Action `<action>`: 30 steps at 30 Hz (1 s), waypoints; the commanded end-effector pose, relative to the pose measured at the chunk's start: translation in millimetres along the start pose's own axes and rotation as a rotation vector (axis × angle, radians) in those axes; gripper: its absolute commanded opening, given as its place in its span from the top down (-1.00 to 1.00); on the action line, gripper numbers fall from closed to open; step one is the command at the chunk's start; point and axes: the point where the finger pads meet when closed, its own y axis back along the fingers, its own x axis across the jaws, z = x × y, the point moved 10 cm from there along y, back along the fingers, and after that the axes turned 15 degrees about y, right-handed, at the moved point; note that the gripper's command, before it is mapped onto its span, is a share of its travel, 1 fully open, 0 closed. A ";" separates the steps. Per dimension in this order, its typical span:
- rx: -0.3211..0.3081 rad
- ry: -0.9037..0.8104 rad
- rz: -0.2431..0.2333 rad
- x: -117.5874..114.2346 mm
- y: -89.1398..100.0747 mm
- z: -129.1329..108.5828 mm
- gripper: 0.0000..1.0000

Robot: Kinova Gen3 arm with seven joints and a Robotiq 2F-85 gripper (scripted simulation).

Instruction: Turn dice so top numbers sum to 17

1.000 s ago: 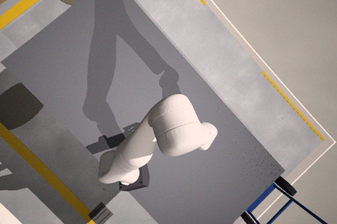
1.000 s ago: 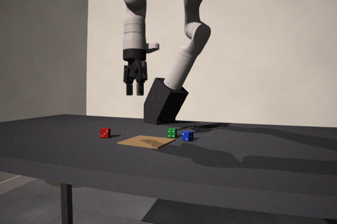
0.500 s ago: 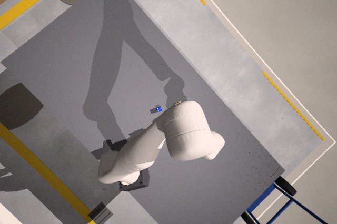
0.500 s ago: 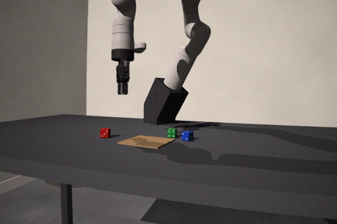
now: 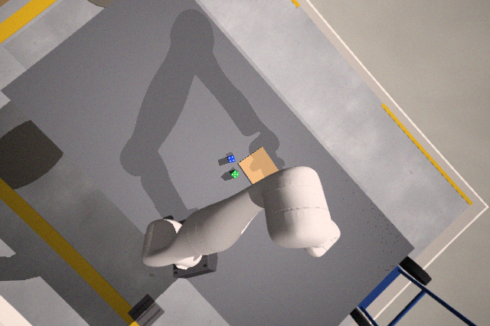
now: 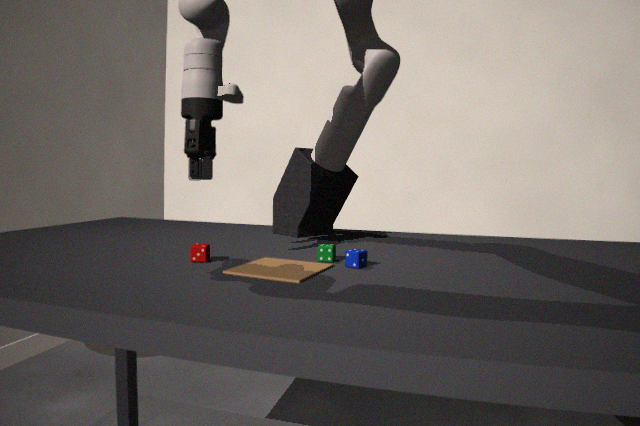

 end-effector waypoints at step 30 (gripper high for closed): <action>0.009 0.053 -0.006 -2.5 -2.2 -1.0 -1.00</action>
